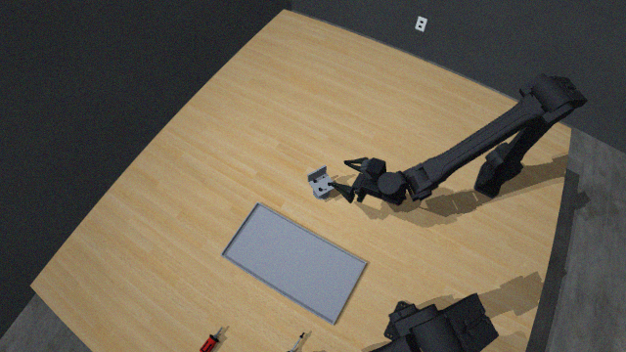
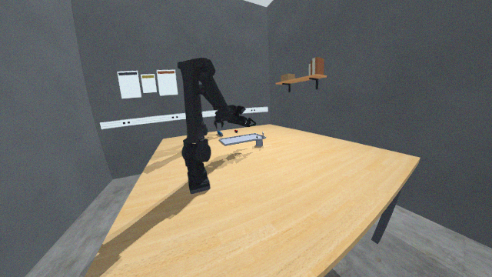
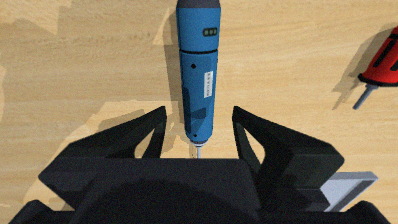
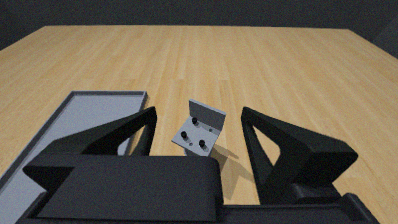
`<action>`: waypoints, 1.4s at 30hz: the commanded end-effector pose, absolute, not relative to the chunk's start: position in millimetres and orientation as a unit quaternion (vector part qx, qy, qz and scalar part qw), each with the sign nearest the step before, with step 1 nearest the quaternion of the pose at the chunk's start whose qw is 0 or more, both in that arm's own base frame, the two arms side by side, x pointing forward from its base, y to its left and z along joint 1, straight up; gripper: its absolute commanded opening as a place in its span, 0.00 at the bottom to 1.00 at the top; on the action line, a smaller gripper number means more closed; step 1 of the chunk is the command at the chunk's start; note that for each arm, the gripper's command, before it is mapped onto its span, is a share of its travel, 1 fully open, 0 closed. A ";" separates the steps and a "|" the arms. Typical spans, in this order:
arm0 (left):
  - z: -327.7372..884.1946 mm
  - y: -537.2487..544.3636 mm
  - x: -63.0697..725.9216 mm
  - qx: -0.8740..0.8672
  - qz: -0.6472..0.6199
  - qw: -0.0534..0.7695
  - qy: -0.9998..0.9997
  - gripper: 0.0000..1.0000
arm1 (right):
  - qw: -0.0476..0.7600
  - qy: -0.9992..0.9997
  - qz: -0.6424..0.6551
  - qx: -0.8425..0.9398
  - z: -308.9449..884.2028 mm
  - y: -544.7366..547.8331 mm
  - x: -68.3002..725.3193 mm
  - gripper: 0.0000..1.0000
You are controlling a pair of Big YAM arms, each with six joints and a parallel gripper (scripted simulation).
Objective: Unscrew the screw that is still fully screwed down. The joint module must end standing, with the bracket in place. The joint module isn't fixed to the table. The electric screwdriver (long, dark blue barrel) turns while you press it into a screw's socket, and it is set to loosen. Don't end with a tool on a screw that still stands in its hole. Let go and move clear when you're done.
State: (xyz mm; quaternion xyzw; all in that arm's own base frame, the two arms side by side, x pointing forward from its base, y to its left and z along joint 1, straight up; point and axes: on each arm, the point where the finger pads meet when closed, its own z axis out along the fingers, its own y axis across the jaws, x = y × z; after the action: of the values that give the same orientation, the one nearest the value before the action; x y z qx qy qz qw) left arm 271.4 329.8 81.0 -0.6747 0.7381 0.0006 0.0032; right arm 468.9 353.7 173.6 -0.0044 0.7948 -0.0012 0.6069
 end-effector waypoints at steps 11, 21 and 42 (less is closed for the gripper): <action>92.9 337.9 277.8 -0.674 0.002 0.017 0.738 0.65 | 0.601 0.798 -0.003 -0.051 207.6 380.3 479.1 0.86; 92.9 337.9 277.8 -0.674 0.002 0.017 0.738 0.65 | 0.559 0.817 -0.040 -0.135 189.0 398.1 479.5 0.86; 92.9 337.9 277.8 -0.674 0.002 0.017 0.738 0.65 | 0.478 0.828 -0.078 -0.283 187.5 420.1 472.0 0.86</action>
State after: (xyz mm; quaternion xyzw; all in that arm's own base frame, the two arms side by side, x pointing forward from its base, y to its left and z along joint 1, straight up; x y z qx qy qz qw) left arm 271.4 329.8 81.0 -0.6747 0.7381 0.0006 0.0032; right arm 466.2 397.0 168.7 -0.2616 0.8367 -0.0804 0.4745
